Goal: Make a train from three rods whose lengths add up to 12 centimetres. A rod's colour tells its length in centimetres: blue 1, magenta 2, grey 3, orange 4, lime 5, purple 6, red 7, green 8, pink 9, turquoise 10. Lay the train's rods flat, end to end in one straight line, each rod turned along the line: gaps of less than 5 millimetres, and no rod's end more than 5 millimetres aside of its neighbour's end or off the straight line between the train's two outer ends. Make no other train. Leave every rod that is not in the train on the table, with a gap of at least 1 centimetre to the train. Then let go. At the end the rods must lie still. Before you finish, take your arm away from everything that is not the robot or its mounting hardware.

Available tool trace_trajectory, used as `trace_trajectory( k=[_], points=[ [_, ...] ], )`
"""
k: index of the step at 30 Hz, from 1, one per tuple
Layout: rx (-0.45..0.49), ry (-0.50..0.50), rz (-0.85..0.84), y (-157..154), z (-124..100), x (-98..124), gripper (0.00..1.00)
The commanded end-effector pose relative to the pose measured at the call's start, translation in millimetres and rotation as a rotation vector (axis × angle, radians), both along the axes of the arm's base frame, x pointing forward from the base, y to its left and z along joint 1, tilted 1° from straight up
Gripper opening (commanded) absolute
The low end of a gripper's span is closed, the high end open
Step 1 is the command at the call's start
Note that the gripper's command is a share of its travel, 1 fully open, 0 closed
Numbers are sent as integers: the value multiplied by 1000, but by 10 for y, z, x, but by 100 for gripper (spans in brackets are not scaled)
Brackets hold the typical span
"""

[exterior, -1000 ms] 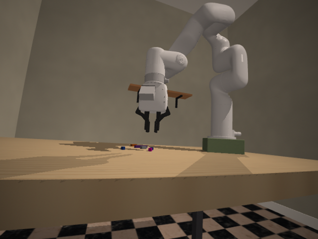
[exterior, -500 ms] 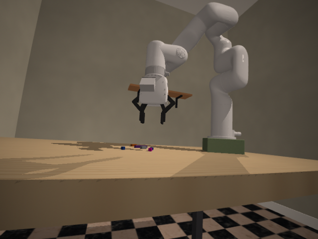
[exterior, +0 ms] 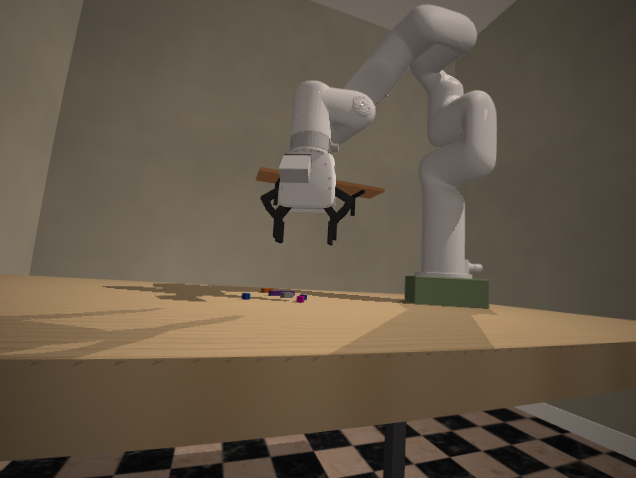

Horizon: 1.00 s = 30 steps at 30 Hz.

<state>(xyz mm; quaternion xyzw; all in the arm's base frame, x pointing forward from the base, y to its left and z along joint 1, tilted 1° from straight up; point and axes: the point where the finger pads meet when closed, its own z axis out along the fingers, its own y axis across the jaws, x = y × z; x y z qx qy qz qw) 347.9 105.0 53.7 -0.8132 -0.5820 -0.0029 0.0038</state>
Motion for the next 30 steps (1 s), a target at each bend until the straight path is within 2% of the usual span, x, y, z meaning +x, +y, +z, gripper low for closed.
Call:
trace_trajectory(
  k=[1, 8, 17, 30],
  points=[
    [1, -4, 0, 4, 12, 14, 100],
    [1, -4, 19, -8, 10, 21, 100],
    [1, -5, 129, -82, 3, 61, 100],
    [-1, -10, 615, -421, -34, 221, 100]
  ],
)
